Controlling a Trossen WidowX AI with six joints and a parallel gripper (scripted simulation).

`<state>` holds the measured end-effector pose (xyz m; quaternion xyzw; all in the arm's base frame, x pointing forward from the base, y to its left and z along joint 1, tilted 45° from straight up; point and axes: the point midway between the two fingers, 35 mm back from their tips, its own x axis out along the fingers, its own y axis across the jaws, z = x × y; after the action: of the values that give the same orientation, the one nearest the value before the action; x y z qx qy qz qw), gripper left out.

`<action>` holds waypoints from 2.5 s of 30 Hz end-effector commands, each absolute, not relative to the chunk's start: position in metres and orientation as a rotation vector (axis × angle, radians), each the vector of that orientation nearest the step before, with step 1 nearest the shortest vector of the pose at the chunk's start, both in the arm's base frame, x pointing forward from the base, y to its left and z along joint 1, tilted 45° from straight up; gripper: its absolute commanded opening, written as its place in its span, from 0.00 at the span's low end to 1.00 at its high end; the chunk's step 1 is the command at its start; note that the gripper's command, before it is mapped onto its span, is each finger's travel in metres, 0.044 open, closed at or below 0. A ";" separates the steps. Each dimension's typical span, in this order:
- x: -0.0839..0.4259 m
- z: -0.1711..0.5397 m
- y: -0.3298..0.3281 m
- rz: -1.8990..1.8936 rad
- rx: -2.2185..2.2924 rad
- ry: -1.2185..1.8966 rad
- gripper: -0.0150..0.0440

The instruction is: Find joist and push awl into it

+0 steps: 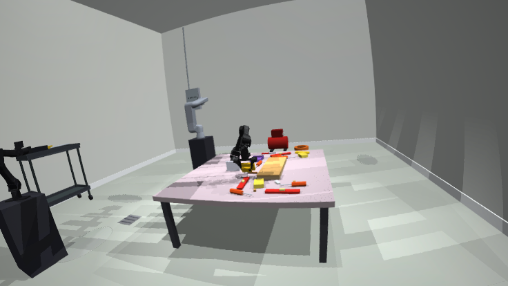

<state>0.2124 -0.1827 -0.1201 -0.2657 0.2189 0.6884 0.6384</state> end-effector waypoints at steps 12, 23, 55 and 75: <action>0.213 -0.113 -0.190 1.561 -0.635 0.519 0.25; 0.213 -0.113 -0.188 1.552 -0.670 0.555 0.25; 0.212 -0.113 -0.183 1.520 -0.771 0.653 0.25; 0.212 -0.112 -0.181 1.491 -0.843 0.722 0.25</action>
<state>0.2112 -0.1792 -0.1134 -0.3563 0.3046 0.6473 0.6010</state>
